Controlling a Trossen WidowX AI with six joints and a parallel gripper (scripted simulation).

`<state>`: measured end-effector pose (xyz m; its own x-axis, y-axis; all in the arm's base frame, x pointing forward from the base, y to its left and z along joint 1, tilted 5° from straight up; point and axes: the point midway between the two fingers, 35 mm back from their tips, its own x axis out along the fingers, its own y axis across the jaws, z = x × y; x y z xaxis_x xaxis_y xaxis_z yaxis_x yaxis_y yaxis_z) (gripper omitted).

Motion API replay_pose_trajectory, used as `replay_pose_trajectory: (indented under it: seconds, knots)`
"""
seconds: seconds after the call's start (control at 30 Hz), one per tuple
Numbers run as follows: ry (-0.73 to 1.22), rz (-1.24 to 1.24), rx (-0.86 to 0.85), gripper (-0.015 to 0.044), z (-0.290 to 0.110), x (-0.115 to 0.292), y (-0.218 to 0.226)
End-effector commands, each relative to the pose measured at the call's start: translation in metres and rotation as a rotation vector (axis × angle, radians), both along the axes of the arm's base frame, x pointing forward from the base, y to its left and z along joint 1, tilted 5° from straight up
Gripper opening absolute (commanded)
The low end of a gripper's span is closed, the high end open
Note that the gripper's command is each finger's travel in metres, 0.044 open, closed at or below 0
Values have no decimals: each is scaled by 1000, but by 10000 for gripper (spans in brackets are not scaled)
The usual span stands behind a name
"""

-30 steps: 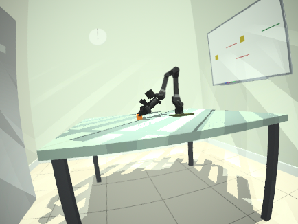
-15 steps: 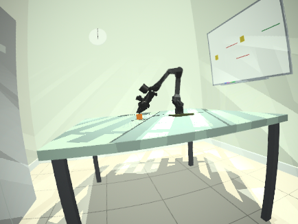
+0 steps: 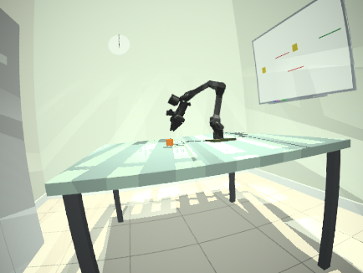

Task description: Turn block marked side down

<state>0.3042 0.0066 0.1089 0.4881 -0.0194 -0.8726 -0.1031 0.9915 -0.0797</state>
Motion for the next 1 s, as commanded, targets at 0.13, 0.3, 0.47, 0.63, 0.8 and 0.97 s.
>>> replay_pose_trajectory:
  seconds: [0.13, 0.3, 0.47, 0.63, 0.8, 0.97]
  knots:
    - [215, -21, -17, 440, 11, 18, 2]
    - [387, -35, -36, 440, 17, 29, 4]
    - [505, -45, -52, 440, 20, 36, 5]
    - [505, -45, -52, 440, 12, 36, 5]
    - [505, -45, -52, 440, -15, 36, 2]
    - [505, -45, -52, 440, -25, 36, 2]
